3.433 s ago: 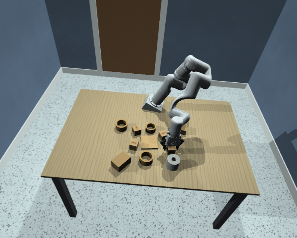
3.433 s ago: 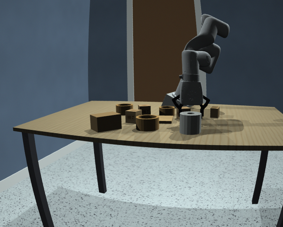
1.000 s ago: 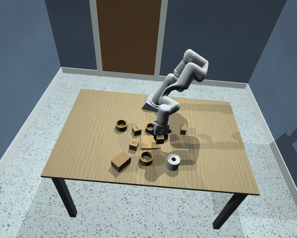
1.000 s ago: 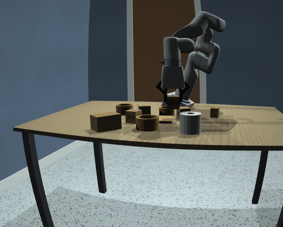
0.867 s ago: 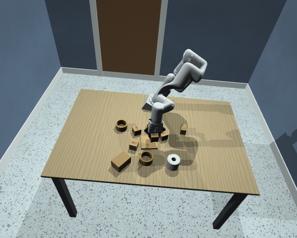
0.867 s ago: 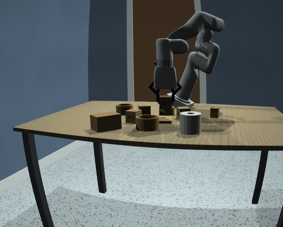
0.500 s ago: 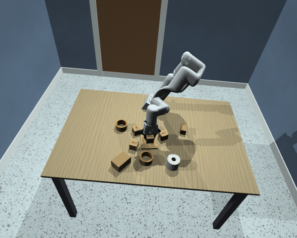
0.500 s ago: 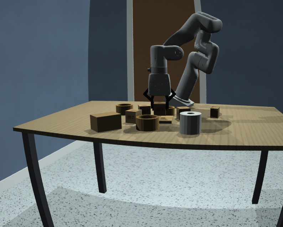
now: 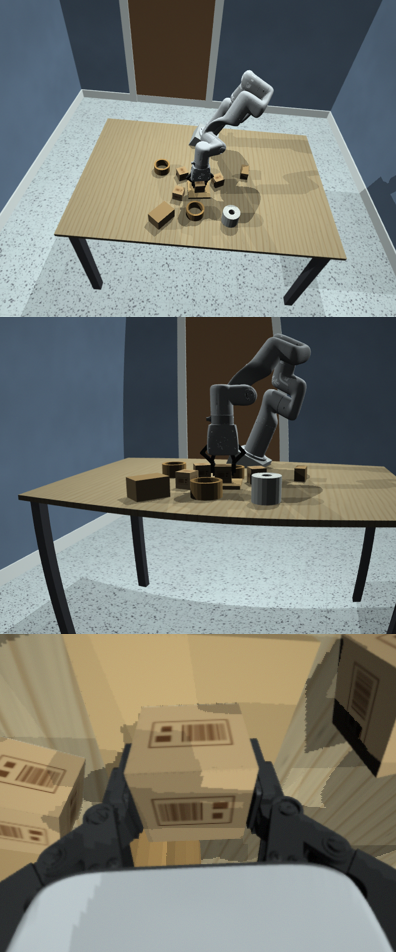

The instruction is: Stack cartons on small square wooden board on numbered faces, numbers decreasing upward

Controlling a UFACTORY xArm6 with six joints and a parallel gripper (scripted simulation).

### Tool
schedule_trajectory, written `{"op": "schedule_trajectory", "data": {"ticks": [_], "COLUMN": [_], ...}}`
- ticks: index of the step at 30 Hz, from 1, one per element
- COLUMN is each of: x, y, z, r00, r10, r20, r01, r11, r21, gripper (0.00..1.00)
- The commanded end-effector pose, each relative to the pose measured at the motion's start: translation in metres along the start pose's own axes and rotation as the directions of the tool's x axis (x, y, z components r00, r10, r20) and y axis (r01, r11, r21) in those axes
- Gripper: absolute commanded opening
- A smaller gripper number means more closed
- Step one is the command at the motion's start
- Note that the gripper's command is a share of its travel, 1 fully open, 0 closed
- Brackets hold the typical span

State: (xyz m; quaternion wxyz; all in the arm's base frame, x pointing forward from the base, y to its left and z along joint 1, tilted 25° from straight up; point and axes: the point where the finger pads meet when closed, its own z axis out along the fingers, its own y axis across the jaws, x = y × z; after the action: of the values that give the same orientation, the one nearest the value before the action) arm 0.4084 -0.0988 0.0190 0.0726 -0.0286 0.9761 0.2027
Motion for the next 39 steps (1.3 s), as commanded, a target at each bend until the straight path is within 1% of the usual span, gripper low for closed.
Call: {"op": "schedule_trajectory", "data": {"ticks": [1, 8, 9, 39], "x": [-0.0024, -0.0024, -0.0024, -0.0024], "y": [-0.0006, -0.0006, -0.0006, -0.0006], "z": [-0.0009, -0.0009, -0.0009, -0.0009], "r00": [1.0, 1.0, 1.0, 1.0], "r10": [-0.002, -0.002, -0.002, -0.002], "r20": [0.005, 0.005, 0.005, 0.005], "r01": [0.002, 0.002, 0.002, 0.002], "r11": [1.0, 1.0, 1.0, 1.0], "r21": [0.003, 0.003, 0.003, 0.003], "gripper": [0.0, 0.0, 1.0, 1.0]}}
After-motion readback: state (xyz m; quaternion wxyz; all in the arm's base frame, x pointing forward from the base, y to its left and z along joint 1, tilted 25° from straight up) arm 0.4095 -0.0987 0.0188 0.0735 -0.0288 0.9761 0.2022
